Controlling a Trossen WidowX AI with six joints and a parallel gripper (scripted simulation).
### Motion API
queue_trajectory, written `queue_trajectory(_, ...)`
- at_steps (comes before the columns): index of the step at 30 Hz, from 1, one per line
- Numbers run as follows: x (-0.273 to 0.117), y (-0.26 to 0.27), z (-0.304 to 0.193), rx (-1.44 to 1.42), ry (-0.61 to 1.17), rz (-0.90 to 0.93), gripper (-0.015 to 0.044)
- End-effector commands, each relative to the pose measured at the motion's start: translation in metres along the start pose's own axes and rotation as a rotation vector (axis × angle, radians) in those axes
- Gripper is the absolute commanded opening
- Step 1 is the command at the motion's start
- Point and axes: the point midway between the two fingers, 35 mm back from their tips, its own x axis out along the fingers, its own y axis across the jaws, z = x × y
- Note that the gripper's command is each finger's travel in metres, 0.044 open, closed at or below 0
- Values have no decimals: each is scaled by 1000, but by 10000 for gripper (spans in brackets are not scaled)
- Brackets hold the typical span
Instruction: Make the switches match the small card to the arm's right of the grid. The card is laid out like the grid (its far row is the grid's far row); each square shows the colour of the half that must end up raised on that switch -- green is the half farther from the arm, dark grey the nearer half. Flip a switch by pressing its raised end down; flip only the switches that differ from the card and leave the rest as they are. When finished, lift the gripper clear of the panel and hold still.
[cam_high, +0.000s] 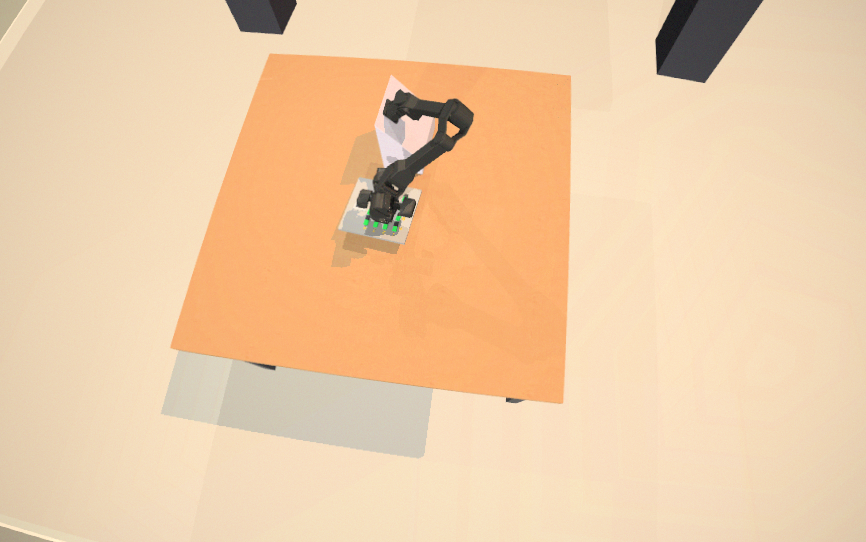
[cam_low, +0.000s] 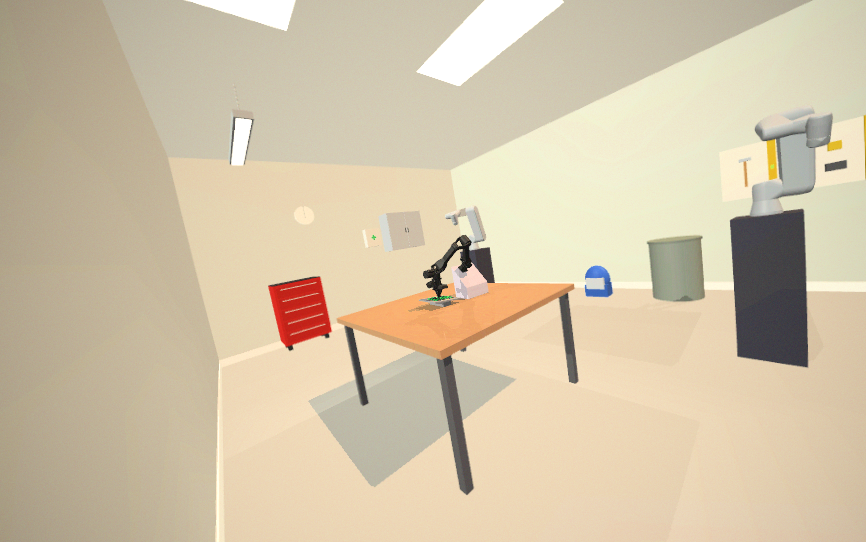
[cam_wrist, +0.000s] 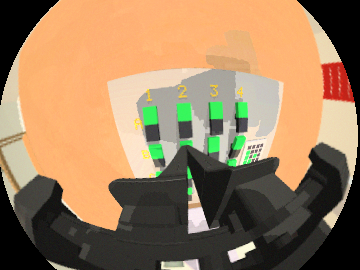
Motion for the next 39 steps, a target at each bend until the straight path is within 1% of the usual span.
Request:
queue_trajectory(1,1,-1,0,3,1,-7,0)
queue_trajectory(13,-1,0,0,0,0,-1,0)
queue_trajectory(14,-9,-1,1,0,-4,-3,0)
queue_trajectory(17,-52,-1,-1,2,-22,-9,0)
queue_trajectory(19,-63,-1,-2,3,-26,-10,0)
queue_trajectory(23,-63,-10,-1,3,-26,-12,0)
queue_trajectory(26,-63,-49,-1,2,-26,-15,0)
queue_trajectory(28,-64,-67,-2,2,-26,-13,0)
queue_trajectory(33,-61,-69,-2,2,-24,-13,0)
queue_trajectory(36,-31,-69,-1,2,-2,-11,0)
queue_trajectory(39,-28,-69,-1,2,0,-11,0)
